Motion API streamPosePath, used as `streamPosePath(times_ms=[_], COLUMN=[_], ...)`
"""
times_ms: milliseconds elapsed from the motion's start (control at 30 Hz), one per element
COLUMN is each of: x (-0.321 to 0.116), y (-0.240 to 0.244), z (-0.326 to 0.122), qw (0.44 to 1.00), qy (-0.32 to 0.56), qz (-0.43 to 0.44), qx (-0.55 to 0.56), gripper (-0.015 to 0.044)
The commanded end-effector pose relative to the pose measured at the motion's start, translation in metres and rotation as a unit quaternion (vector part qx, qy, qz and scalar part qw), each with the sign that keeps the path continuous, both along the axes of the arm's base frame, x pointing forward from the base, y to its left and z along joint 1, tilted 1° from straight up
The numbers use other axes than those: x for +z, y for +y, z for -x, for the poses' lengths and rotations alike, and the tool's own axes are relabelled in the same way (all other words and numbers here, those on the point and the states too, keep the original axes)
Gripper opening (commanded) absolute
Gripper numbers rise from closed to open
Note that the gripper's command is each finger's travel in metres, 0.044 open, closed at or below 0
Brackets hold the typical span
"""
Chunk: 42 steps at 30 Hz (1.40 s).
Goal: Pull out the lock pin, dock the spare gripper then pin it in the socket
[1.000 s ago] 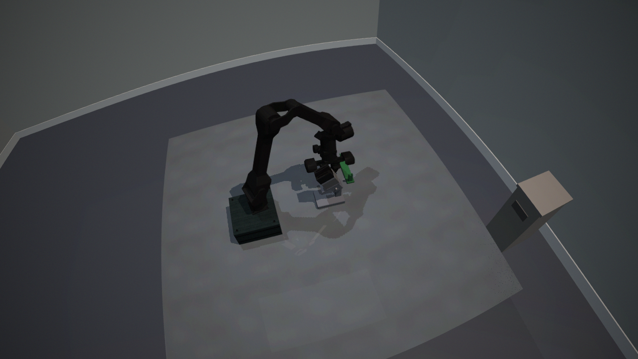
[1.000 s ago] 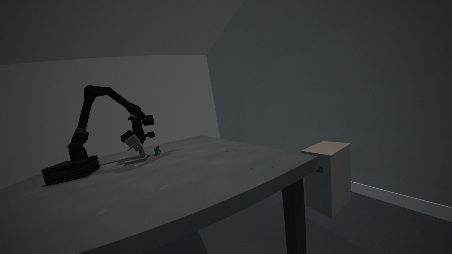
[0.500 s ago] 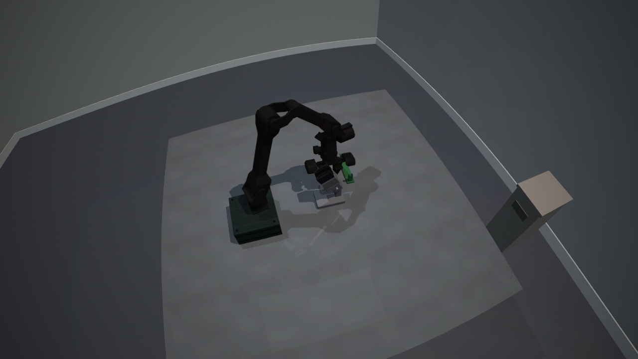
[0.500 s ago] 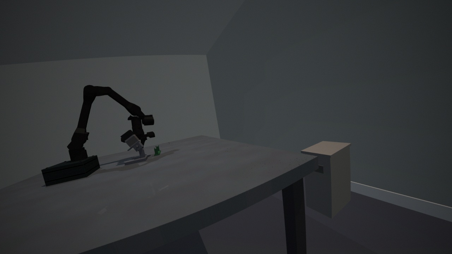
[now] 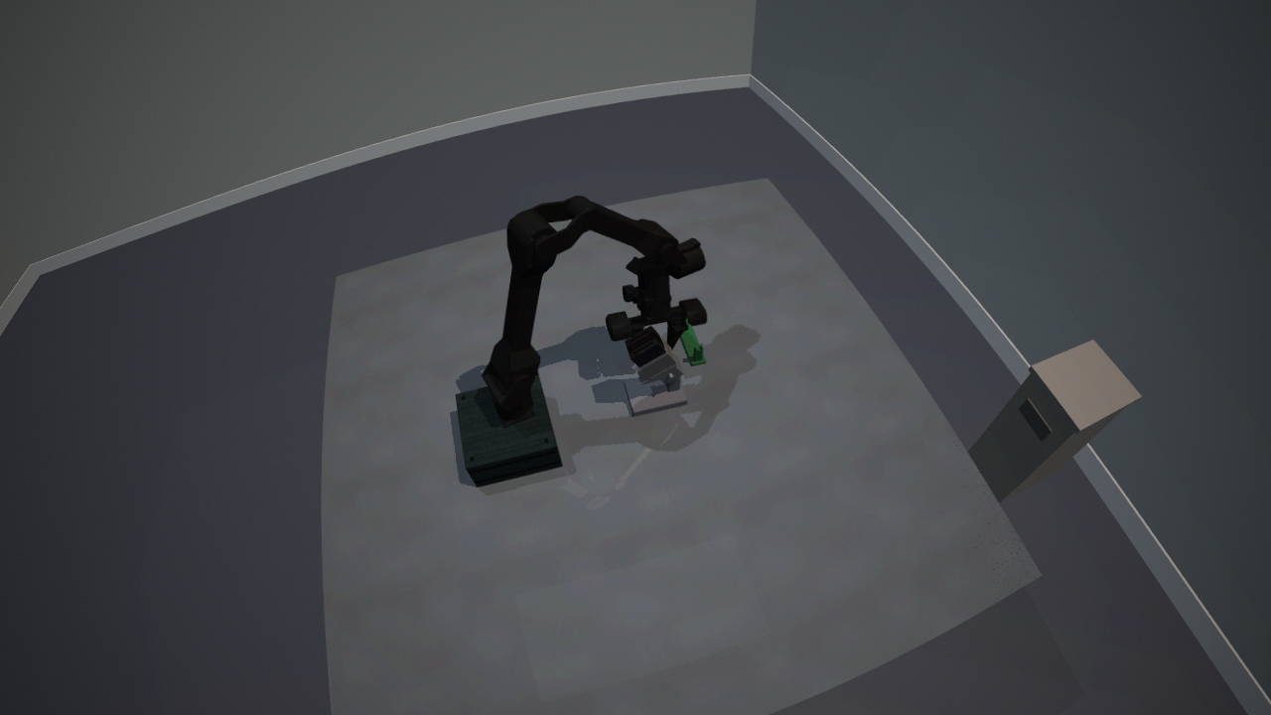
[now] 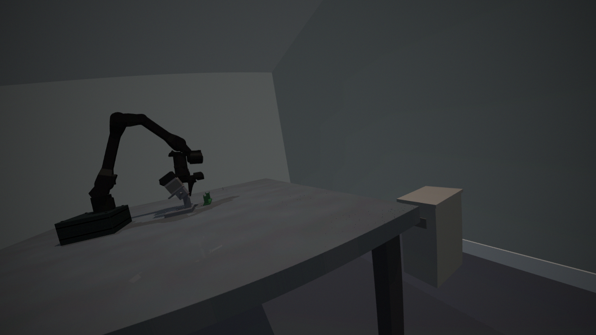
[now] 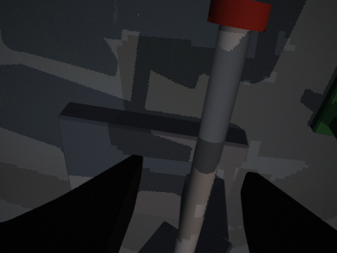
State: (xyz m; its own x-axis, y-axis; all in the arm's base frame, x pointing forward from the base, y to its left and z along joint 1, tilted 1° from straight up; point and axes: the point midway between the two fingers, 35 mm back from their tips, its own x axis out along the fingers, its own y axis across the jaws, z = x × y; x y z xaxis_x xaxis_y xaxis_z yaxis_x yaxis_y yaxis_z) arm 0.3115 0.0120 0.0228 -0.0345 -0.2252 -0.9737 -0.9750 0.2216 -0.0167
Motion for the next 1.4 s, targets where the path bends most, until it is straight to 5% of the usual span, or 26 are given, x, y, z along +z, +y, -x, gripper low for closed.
streamPosePath(times_ms=[0,967,1267,1367], x=[0.008,0.072,0.067,0.067], y=[0.006,0.052,0.048,0.048], z=[-0.001,-0.013,-0.012,-0.012], qw=[1.0,1.0,1.0,1.0], qy=[0.0,-0.005,-0.006,-0.006], qz=[0.0,0.003,0.003,0.003], qx=[0.0,0.011,0.012,0.012], gripper=[0.02,0.02,0.0436,0.044])
